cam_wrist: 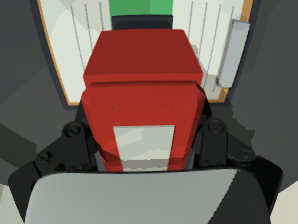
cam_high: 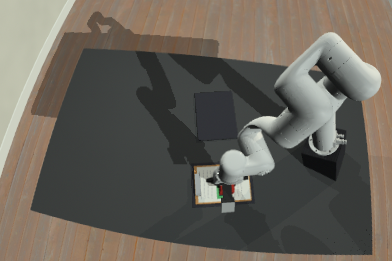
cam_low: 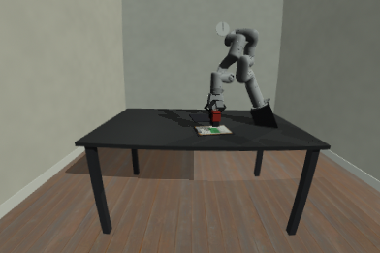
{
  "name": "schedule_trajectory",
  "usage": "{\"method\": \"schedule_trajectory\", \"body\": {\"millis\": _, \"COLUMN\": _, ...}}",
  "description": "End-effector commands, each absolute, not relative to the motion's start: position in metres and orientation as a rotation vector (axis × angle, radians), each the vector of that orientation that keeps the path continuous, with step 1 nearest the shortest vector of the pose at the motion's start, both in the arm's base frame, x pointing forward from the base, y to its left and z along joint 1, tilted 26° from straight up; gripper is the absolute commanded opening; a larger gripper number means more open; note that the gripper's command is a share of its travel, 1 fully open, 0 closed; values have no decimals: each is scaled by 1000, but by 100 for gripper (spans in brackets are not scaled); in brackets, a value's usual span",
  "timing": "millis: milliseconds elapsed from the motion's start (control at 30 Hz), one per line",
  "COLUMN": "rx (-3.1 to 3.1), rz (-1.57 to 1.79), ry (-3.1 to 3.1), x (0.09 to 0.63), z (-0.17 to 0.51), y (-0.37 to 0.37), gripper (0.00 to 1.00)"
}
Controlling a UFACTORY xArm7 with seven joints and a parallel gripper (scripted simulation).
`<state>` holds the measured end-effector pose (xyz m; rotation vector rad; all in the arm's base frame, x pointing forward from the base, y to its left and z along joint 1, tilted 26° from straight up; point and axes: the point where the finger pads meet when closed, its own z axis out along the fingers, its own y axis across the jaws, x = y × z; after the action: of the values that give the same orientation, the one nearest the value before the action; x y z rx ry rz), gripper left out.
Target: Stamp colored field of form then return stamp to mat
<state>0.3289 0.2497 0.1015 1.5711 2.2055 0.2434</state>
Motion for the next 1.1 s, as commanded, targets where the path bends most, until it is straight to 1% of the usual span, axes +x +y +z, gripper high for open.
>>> {"method": "schedule_trajectory", "body": {"millis": 0, "rx": 1569, "rz": 247, "ry": 2206, "x": 328, "z": 103, "y": 249, "gripper": 35}}
{"method": "schedule_trajectory", "body": {"millis": 567, "rx": 1569, "rz": 247, "ry": 2206, "x": 330, "z": 100, "y": 248, "gripper": 35}}
{"method": "schedule_trajectory", "body": {"millis": 1067, "rx": 1569, "rz": 247, "ry": 2206, "x": 344, "z": 72, "y": 245, "gripper": 35}}
